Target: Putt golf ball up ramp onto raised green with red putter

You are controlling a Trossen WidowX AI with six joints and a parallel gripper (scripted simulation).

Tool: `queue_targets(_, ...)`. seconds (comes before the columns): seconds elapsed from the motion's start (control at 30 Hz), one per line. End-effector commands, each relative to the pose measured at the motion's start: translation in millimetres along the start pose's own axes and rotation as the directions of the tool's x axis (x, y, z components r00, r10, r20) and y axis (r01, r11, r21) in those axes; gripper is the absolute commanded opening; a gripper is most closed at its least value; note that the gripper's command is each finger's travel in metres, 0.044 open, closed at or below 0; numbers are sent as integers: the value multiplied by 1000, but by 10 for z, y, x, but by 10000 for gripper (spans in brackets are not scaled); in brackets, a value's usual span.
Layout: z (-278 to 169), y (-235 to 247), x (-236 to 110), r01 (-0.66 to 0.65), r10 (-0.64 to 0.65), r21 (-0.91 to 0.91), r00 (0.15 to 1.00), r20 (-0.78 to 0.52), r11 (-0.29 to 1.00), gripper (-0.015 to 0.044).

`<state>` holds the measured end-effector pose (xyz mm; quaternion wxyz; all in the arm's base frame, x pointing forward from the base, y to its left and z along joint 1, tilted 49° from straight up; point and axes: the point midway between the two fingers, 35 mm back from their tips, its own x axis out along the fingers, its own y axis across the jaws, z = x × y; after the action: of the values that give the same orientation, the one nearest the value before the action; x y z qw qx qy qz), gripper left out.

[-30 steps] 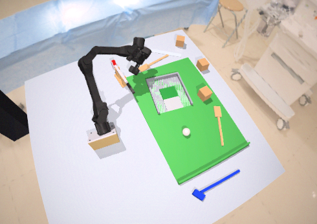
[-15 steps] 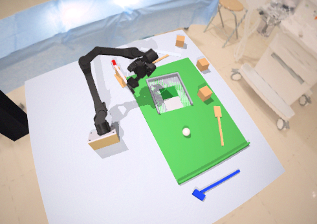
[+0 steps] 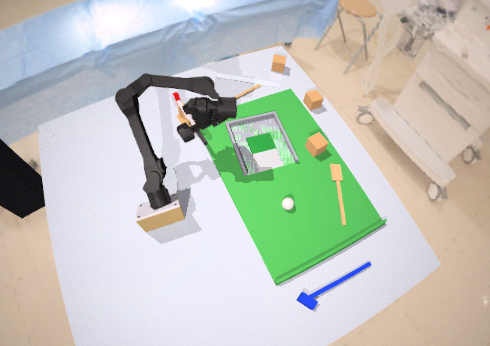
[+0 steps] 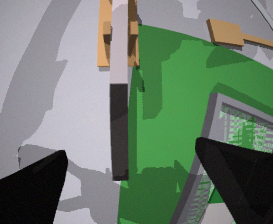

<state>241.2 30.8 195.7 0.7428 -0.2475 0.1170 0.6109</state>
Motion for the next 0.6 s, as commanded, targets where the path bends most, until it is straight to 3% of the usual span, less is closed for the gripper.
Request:
queue_targets(0.0, 61, 75, -43, 9, -9, 8, 1000, 28, 1000, 440)
queue_targets(0.57, -27, 77, 336, -26, 23, 74, 999, 46, 997, 440)
